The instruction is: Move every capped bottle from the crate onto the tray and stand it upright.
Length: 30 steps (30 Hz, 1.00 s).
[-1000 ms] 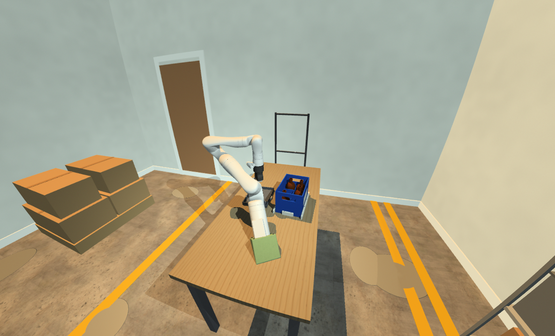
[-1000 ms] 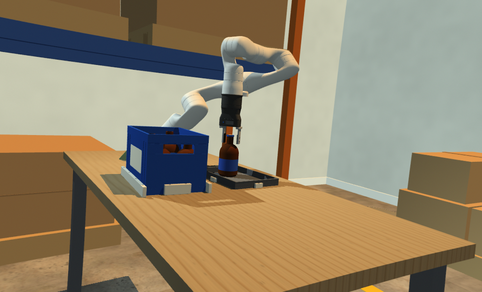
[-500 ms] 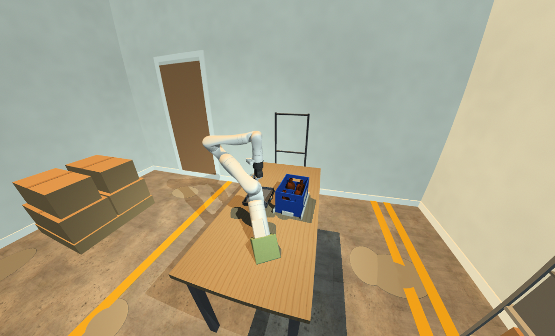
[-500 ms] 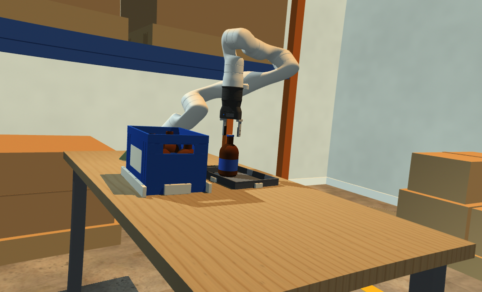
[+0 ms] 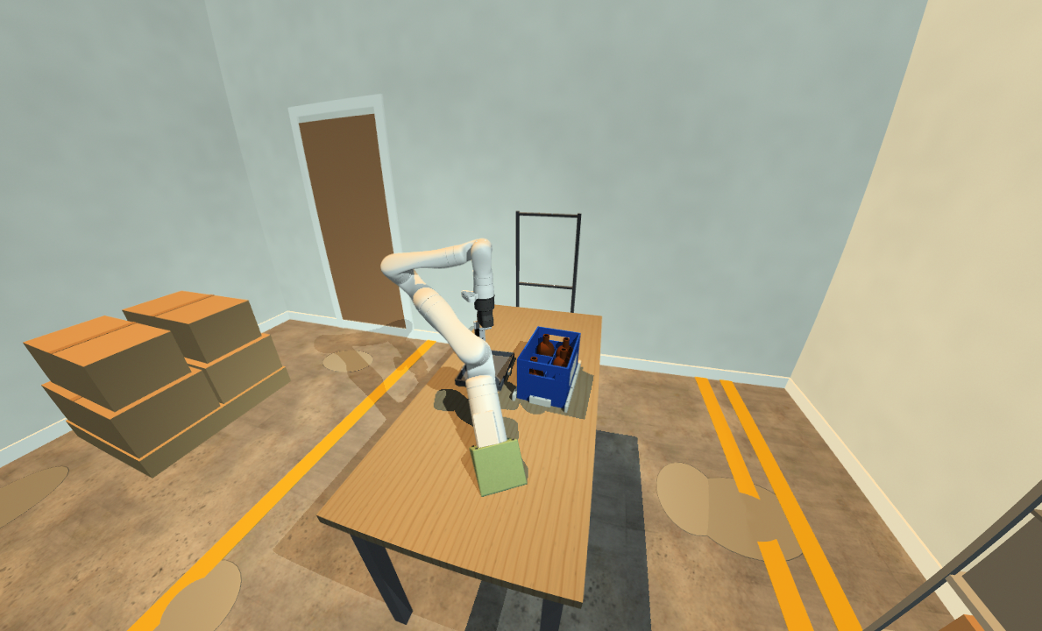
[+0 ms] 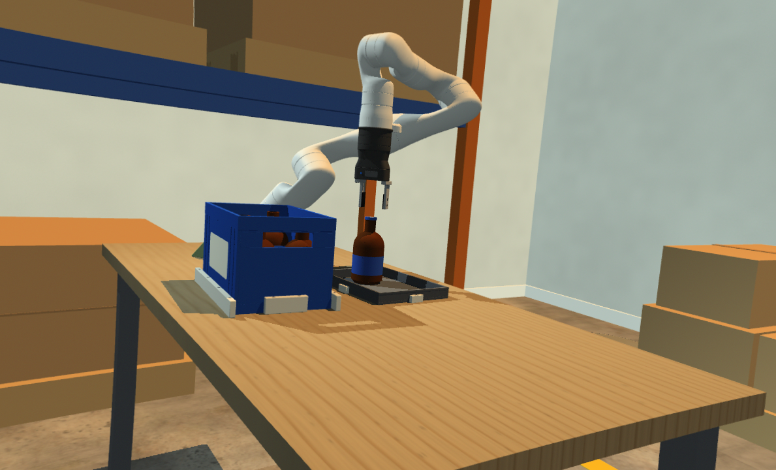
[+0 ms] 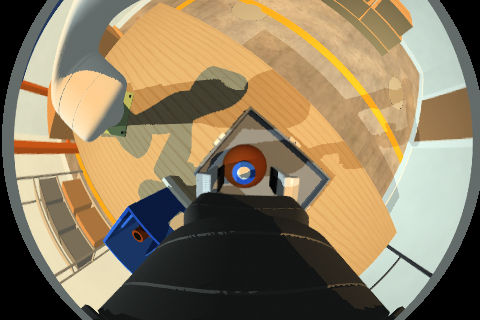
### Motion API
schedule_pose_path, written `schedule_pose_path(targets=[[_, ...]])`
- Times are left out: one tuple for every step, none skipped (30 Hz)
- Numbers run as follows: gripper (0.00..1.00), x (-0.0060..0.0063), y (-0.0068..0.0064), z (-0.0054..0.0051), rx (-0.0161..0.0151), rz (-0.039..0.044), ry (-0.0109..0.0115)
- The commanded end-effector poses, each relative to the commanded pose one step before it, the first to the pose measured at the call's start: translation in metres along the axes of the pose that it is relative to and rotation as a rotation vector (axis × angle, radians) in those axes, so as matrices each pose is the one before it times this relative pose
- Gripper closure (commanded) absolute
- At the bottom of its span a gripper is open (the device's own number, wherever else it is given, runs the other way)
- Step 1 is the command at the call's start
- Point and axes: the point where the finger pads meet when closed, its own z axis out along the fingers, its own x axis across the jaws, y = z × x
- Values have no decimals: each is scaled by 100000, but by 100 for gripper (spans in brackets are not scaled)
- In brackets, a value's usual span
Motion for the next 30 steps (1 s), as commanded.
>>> schedule_pose_path(targets=[[0, 20, 107, -238, -92, -38, 71], [0, 4, 12, -80, -2, -9, 4], [0, 4, 12, -80, -2, -9, 4], [0, 4, 12, -80, -2, -9, 4], [0, 4, 12, -80, -2, -9, 4], [0, 4, 12, -80, -2, -9, 4], [0, 4, 12, -80, -2, -9, 4], [0, 0, 0, 0, 0, 0, 0], [0, 0, 0, 0, 0, 0, 0], [0, -6, -37, -291, -23, 2, -30], [0, 0, 0, -333, 0, 0, 0], [0, 0, 0, -333, 0, 0, 0], [0, 0, 0, -333, 0, 0, 0], [0, 0, 0, -333, 0, 0, 0], [0, 0, 0, -333, 0, 0, 0], [0, 0, 0, -333, 0, 0, 0], [0, 0, 0, -333, 0, 0, 0], [0, 0, 0, -333, 0, 0, 0], [0, 0, 0, -333, 0, 0, 0], [0, 0, 0, -333, 0, 0, 0], [0, 0, 0, -333, 0, 0, 0], [0, 0, 0, -333, 0, 0, 0], [0, 0, 0, -333, 0, 0, 0], [0, 0, 0, -333, 0, 0, 0], [0, 0, 0, 0, 0, 0, 0], [0, 0, 0, 0, 0, 0, 0], [0, -7, -130, -3, -78, 33, -74], [0, 0, 15, -214, 6, -2, 5], [0, 0, 15, -214, 6, -2, 5], [0, 0, 15, -214, 6, -2, 5]])
